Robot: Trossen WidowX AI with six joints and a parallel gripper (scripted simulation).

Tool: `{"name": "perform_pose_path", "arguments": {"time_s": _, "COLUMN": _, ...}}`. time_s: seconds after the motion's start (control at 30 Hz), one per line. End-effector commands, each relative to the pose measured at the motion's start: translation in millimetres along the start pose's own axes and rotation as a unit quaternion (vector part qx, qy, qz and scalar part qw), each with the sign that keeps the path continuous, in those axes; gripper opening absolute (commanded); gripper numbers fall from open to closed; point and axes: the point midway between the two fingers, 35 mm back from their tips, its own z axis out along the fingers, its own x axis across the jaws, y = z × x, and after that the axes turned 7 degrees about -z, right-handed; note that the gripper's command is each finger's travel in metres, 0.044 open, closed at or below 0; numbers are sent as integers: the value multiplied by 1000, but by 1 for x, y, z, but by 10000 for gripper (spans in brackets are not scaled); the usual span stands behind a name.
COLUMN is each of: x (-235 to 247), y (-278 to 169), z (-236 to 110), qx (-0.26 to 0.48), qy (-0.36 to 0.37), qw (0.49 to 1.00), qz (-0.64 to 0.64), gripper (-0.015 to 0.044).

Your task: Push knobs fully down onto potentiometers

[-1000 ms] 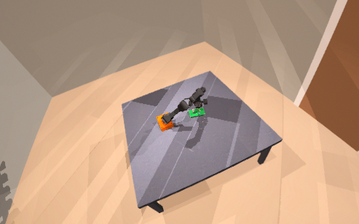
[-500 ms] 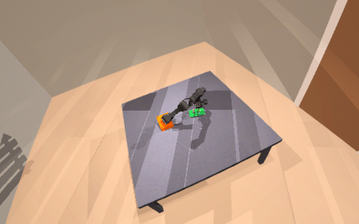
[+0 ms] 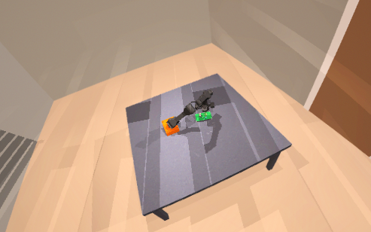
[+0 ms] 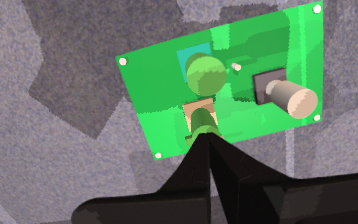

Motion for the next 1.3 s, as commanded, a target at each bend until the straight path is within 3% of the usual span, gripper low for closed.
{"name": "perform_pose_path", "arguments": {"time_s": 0.0, "x": 0, "y": -1, "z": -5, "qx": -1, "qy": -1, "qw": 1000, "qz": 0, "gripper": 0}}
{"name": "perform_pose_path", "arguments": {"time_s": 0.1, "x": 0, "y": -1, "z": -9, "qx": -1, "qy": -1, "qw": 1000, "qz": 0, "gripper": 0}}
{"name": "perform_pose_path", "arguments": {"time_s": 0.5, "x": 2, "y": -5, "z": -14, "qx": 15, "qy": 9, "qw": 1000, "qz": -19, "gripper": 315}}
{"name": "perform_pose_path", "arguments": {"time_s": 0.67, "x": -20, "y": 0, "z": -23, "qx": 20, "qy": 6, "qw": 1000, "qz": -22, "gripper": 440}}
{"name": "perform_pose_path", "arguments": {"time_s": 1.03, "x": -155, "y": 47, "z": -37, "qx": 1, "qy": -5, "qw": 1000, "qz": -5, "gripper": 440}}
{"name": "perform_pose_path", "arguments": {"time_s": 1.27, "x": -162, "y": 51, "z": -36, "qx": -1, "qy": -5, "qw": 1000, "qz": -3, "gripper": 440}}
